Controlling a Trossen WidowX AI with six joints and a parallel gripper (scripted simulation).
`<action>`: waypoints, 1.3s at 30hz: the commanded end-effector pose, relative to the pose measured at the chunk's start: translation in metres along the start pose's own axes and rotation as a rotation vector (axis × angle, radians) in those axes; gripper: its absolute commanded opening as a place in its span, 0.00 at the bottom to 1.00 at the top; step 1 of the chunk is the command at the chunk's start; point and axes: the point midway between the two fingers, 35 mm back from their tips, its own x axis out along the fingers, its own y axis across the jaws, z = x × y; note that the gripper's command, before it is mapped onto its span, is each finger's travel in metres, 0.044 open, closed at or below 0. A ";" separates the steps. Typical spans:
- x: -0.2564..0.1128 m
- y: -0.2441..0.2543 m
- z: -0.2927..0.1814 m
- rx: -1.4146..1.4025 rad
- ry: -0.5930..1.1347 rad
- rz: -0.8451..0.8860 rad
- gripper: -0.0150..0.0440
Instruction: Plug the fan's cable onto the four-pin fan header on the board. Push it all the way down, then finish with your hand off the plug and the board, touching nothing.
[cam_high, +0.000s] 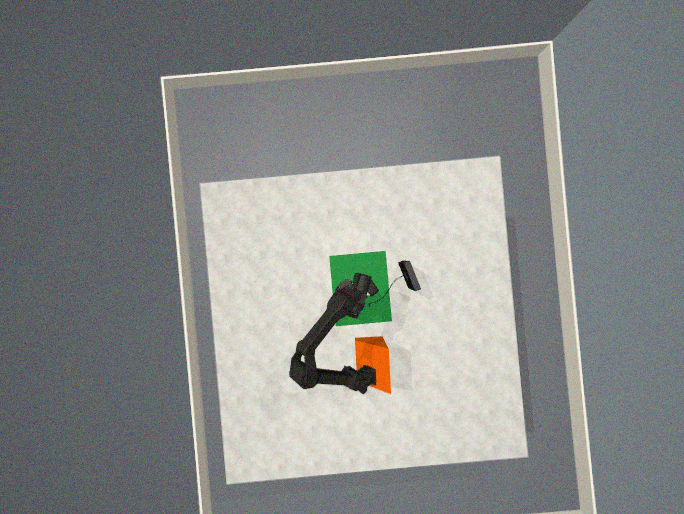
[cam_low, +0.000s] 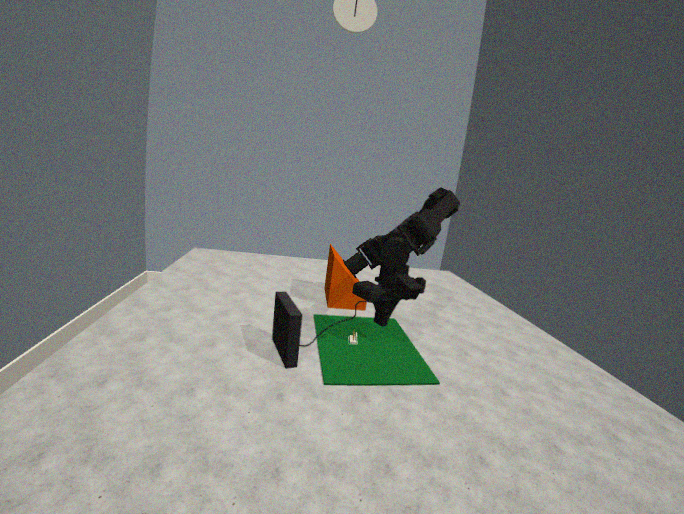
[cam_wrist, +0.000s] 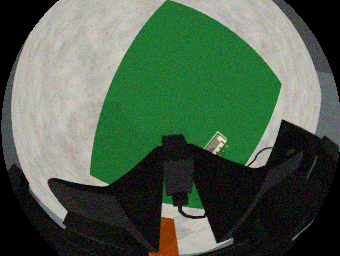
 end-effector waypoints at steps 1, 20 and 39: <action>-0.004 0.001 -0.001 0.001 0.011 0.006 0.25; -0.004 -0.057 -0.028 0.635 0.012 -0.001 0.25; -0.005 -0.066 -0.027 0.692 0.012 -0.002 0.25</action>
